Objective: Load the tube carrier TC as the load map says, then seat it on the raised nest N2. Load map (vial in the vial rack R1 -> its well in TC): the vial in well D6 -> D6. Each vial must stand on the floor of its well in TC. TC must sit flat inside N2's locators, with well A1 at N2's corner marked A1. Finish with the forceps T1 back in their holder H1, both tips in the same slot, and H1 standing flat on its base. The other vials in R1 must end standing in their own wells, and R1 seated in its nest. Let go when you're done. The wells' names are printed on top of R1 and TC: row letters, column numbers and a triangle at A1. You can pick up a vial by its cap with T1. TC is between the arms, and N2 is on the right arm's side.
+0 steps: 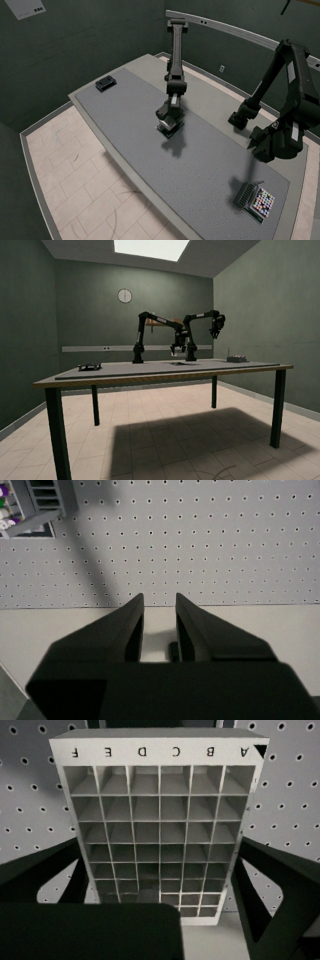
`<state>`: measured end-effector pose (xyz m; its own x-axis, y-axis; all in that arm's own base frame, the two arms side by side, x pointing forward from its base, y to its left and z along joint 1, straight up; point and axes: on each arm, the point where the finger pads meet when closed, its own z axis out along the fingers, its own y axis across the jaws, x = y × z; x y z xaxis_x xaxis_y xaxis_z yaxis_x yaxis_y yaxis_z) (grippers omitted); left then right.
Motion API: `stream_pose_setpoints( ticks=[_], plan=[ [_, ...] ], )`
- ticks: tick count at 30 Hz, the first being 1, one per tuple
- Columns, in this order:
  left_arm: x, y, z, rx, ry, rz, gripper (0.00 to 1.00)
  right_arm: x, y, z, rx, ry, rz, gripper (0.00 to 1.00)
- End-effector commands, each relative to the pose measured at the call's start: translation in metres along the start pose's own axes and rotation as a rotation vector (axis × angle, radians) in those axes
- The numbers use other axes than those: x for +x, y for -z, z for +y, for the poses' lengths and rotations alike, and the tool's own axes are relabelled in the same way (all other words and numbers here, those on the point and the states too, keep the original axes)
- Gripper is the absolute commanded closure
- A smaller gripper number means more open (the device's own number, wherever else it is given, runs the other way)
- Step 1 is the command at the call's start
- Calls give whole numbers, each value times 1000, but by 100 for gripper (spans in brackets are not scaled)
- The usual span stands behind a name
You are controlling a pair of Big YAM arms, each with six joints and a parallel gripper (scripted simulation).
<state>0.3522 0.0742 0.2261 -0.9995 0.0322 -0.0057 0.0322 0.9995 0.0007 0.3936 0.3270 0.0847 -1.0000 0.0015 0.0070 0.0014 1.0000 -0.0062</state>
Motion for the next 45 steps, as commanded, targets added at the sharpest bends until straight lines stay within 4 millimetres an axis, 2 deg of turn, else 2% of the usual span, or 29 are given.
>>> stream_pose_setpoints(
  ticks=[1,2,3,5,6,7,8,10,11,12,14,17,25,28,31,42,44,45],
  plan=[
    [-8,12,3,-8,17,-29,76,-16,30,19,-46,0,-54,100],
    [-8,12,3,-8,17,-29,76,-16,30,19,-46,0,-54,100],
    [-8,12,3,-8,17,-29,76,-9,17,-20,-31,-17,-38,100],
    [-8,12,3,-8,17,-29,76,-11,17,-27,-16,-17,-19,100],
    [-8,12,3,-8,17,-29,76,-32,38,-16,-50,-17,-65,100],
    [-8,12,3,-8,17,-29,76,-36,33,-16,-50,-17,-66,100],
    [-8,12,3,-8,17,-29,76,-38,39,-16,-64,-17,-85,100],
    [-8,12,3,-8,17,-29,76,-38,39,-16,-64,-17,-85,100],
    [-8,12,3,-8,17,-29,76,-23,10,-27,-15,-14,-17,100],
    [-8,12,3,-8,17,-29,76,-11,6,-25,-8,5,-7,100],
    [-8,12,3,-8,17,-29,76,-13,17,-27,-24,5,-30,100],
    [-8,12,3,-8,17,-29,76,-22,17,-40,-29,-17,-38,100],
    [-8,12,3,-8,17,-29,76,-23,16,-54,-27,-17,-36,100],
    [-8,12,3,-8,17,-29,76,-22,19,-49,-31,-5,-42,100],
    [-8,12,3,-8,17,-29,76,-23,16,-61,-25,-17,-33,100],
    [-8,12,3,-8,17,-29,76,-25,16,-79,-25,-17,-36,100],
    [-8,12,3,-8,17,-29,76,-25,16,-79,-25,-17,-36,100],
    [-8,12,3,-8,17,-29,76,-24,20,-71,-31,0,-45,100]
  ],
)
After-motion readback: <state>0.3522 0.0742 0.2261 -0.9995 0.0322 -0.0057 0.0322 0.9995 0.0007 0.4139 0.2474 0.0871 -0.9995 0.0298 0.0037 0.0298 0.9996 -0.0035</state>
